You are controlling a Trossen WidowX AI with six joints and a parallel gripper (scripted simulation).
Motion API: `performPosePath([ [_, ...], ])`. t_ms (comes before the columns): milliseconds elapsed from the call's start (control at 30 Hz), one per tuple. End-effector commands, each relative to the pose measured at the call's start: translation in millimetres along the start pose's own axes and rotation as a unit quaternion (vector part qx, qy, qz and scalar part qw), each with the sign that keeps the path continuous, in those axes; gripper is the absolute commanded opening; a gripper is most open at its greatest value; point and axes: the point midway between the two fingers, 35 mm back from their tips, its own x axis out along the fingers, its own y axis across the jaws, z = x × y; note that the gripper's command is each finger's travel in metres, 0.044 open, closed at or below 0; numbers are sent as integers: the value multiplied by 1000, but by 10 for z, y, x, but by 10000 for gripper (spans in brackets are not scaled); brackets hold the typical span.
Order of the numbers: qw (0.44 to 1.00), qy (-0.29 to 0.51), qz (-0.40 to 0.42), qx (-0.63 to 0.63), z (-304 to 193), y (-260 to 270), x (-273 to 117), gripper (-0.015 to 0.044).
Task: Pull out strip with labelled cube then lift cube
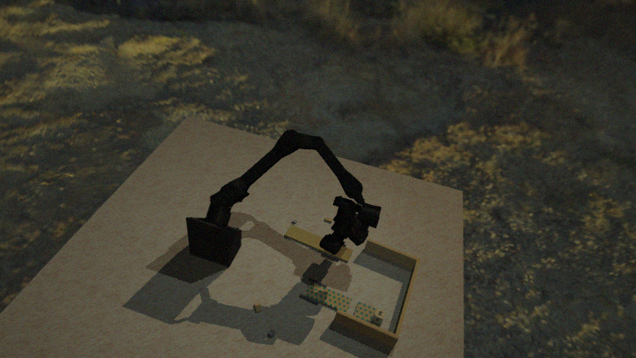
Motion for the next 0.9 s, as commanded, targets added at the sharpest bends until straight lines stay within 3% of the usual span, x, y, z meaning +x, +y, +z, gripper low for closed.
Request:
performPosePath([
  [0, 1000, -3, 2, -1, -122, -64, -112, 0],
  [867, 1000, -1, 1, 1, -846, -530, -140, 0],
])
